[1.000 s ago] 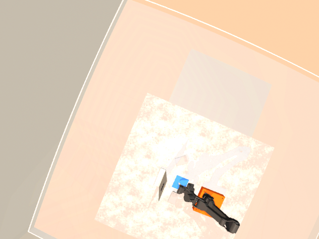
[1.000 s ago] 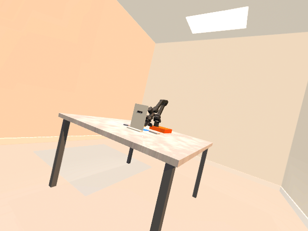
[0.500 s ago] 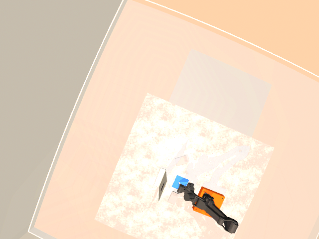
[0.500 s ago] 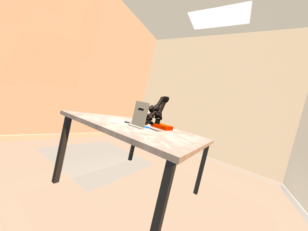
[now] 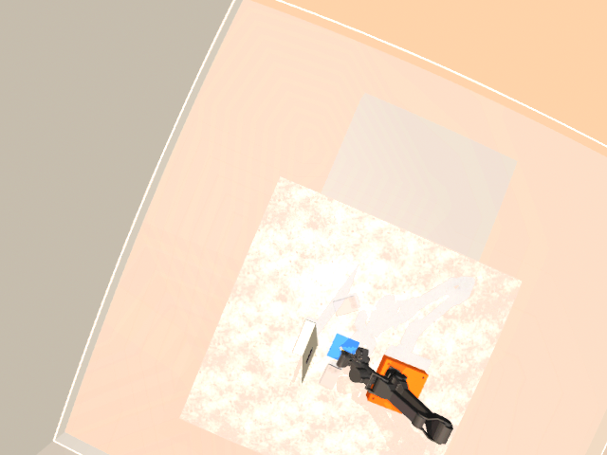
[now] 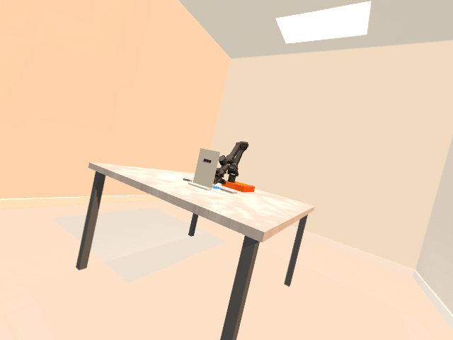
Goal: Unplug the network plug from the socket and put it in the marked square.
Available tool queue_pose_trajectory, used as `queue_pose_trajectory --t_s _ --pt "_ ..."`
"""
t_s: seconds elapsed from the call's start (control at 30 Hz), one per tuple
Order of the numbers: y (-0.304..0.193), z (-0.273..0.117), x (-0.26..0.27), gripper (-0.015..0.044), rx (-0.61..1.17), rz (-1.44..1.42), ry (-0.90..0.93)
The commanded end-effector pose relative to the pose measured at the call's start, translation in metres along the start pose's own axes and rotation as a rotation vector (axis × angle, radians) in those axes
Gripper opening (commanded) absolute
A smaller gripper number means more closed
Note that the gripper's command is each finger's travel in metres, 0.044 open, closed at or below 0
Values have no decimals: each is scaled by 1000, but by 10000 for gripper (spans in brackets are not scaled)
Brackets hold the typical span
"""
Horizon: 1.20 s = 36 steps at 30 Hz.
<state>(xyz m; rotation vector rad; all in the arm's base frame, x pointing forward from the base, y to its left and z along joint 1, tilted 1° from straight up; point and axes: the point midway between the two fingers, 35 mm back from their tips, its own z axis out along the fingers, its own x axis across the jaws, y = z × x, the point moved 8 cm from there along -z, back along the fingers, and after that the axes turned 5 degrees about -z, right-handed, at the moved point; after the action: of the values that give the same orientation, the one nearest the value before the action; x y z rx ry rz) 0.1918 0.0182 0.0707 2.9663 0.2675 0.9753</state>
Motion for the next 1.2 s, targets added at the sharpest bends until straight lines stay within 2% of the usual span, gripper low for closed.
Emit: queue_pose_trajectory --t_s 0.0,0.1,1.17 --pt "0 0 0 79 0 0 0" --pt "0 0 0 156 0 0 0" --pt "1 -17 1 156 -2 1 -1"
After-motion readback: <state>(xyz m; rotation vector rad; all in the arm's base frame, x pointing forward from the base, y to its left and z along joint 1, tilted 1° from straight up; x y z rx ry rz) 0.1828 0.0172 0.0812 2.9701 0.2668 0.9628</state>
